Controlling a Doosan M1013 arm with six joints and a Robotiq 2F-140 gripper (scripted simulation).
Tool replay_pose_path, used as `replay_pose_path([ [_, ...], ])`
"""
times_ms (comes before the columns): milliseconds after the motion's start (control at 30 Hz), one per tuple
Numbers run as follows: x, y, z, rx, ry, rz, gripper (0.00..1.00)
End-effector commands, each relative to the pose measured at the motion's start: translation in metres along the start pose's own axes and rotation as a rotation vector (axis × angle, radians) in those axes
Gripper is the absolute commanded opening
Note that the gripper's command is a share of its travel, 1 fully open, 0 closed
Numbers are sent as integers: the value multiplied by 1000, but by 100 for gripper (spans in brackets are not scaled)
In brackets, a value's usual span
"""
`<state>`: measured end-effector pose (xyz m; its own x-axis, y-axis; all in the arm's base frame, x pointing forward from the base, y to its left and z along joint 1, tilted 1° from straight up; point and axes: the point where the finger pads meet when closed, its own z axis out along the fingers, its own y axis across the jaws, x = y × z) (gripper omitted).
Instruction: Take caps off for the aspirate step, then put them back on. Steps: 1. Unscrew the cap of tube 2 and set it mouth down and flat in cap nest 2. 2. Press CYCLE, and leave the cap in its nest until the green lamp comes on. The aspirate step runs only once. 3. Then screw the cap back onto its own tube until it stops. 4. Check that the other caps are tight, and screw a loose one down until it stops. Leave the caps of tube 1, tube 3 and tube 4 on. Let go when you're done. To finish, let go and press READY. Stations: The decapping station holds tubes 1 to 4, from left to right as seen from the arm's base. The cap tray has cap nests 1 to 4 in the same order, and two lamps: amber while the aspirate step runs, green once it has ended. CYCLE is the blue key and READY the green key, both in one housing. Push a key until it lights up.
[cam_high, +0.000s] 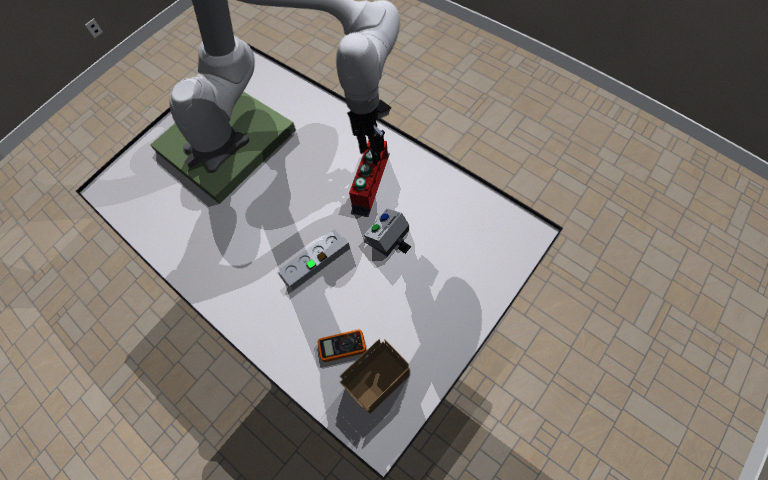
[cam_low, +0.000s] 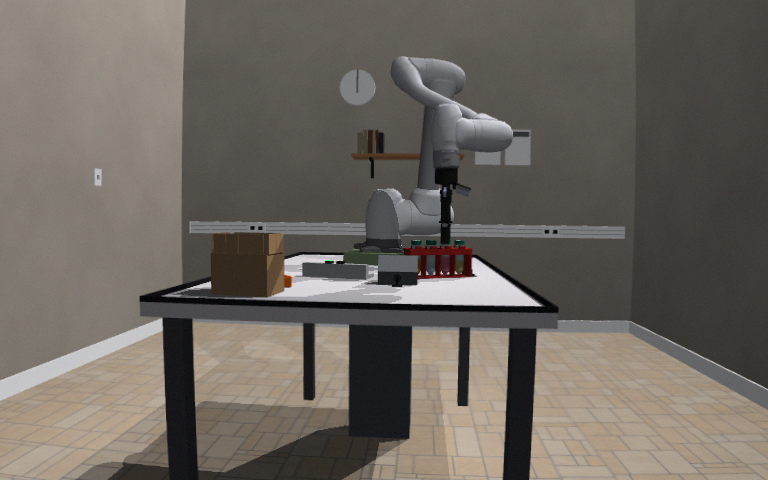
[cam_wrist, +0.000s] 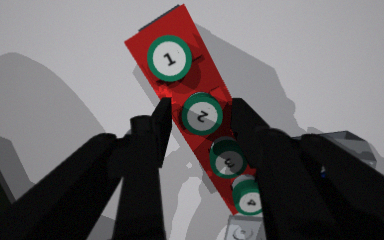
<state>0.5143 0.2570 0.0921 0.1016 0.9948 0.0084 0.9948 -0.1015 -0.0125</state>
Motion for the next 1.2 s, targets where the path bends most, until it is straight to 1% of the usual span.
replay_pose_path([
  [0,0,0,0,-1,-2,4,41],
  [267,0,0,0,-1,-2,3,41],
  [767,0,0,-1,-1,-3,-596,41],
  [833,0,0,-1,-1,-3,-596,41],
  [1167,0,0,-1,0,-3,-996,41],
])
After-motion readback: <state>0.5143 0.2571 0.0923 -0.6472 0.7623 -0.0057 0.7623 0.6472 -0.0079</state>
